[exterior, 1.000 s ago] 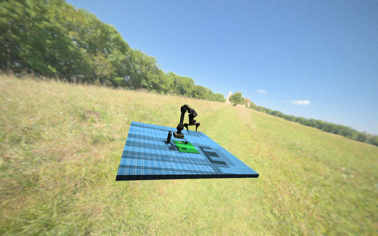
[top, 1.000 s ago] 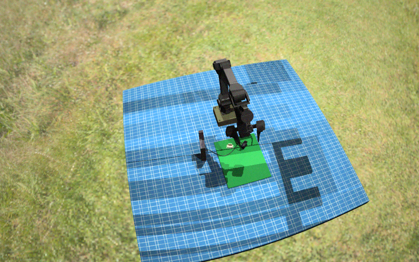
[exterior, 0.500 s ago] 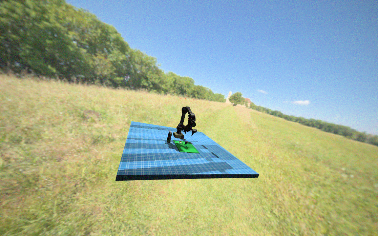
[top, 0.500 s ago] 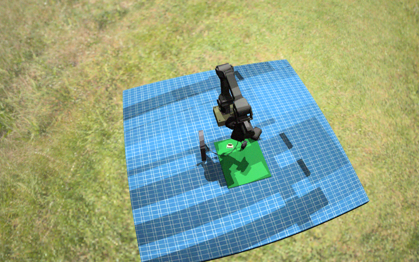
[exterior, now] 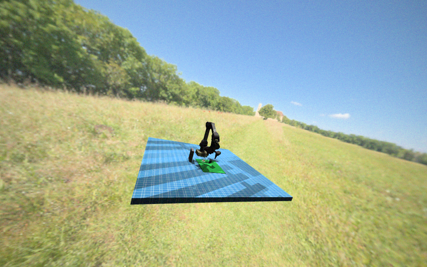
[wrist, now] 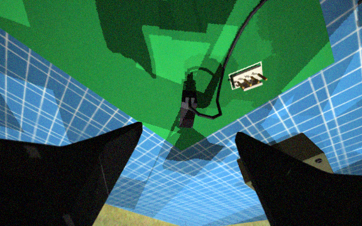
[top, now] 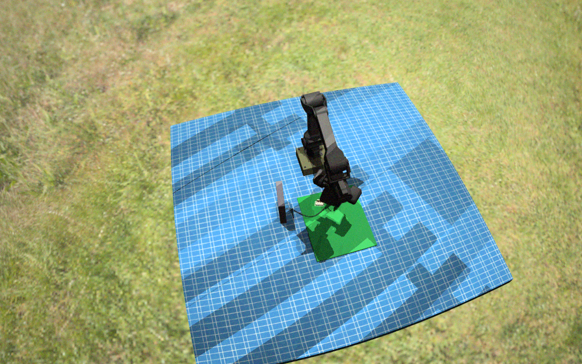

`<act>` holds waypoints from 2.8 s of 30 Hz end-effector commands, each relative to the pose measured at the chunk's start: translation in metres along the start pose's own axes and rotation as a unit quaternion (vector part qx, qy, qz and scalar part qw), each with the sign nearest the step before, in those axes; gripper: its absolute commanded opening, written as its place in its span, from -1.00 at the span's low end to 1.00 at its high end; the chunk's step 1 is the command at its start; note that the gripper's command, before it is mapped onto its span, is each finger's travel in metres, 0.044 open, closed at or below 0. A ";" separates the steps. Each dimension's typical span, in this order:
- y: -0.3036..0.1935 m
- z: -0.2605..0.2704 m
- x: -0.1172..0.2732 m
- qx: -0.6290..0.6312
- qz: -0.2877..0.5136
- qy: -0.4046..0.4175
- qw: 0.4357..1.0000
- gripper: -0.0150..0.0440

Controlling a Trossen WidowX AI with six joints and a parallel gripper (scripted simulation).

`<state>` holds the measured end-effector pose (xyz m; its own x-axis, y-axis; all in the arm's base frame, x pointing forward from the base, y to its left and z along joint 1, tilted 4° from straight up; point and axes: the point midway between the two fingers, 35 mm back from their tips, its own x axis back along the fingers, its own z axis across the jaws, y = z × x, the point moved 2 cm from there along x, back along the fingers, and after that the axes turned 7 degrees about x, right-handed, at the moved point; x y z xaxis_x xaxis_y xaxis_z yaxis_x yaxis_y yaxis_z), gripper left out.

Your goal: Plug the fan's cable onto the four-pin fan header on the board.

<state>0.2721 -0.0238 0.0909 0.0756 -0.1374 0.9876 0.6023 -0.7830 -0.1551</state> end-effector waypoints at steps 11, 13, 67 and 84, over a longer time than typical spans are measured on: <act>0.005 0.000 -0.023 0.001 0.000 0.003 1.000 1.00; 0.006 0.000 -0.026 0.001 0.000 0.003 1.000 1.00; 0.012 -0.001 -0.045 -0.001 -0.003 0.004 1.000 -0.23; 0.003 0.004 0.002 0.000 -0.002 0.004 1.000 -0.49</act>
<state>0.2753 -0.0251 0.0781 0.0785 -0.1382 0.9873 0.6038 -0.7814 -0.1573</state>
